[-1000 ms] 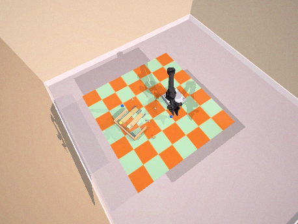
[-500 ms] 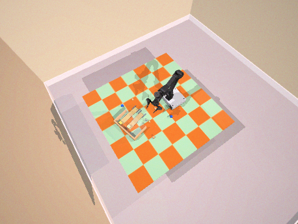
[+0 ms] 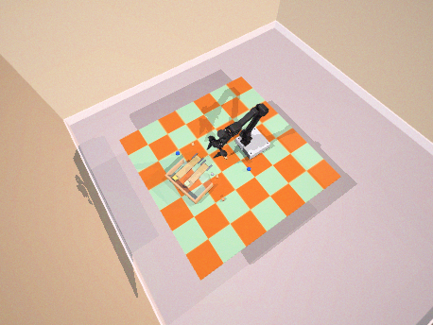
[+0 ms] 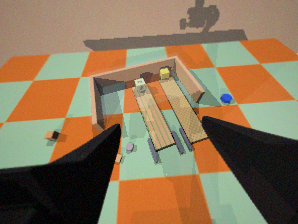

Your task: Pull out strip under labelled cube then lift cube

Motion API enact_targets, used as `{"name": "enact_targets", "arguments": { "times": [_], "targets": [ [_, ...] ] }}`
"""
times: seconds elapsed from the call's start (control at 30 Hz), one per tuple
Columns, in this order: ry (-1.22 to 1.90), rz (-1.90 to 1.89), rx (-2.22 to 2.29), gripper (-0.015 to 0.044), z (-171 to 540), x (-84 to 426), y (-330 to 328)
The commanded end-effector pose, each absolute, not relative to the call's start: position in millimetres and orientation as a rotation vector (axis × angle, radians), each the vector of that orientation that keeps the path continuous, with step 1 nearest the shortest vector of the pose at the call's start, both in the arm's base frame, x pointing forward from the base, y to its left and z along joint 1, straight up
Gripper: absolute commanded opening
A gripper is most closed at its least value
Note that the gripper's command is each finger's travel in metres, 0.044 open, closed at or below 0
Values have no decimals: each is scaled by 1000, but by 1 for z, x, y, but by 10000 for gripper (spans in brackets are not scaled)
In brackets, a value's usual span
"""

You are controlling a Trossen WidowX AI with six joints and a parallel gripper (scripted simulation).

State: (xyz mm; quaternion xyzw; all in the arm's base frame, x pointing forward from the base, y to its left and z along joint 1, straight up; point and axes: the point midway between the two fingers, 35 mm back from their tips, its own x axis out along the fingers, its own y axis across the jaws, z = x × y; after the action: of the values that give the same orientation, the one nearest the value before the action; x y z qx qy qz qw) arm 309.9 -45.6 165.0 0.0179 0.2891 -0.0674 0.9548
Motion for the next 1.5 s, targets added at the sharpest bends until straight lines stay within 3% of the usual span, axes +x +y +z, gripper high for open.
{"name": "enact_targets", "arguments": {
  "times": [0.0, 0.47, 0.77, 1.47],
  "targets": [
    [598, -147, 43, 374, 164, 310, -48],
    [1178, -36, -69, 6, 113, 370, -63],
    [1530, 94, -108, 0, 60, 389, -72],
    [1537, 97, -109, 0, 36, 392, -74]
  ]
}}
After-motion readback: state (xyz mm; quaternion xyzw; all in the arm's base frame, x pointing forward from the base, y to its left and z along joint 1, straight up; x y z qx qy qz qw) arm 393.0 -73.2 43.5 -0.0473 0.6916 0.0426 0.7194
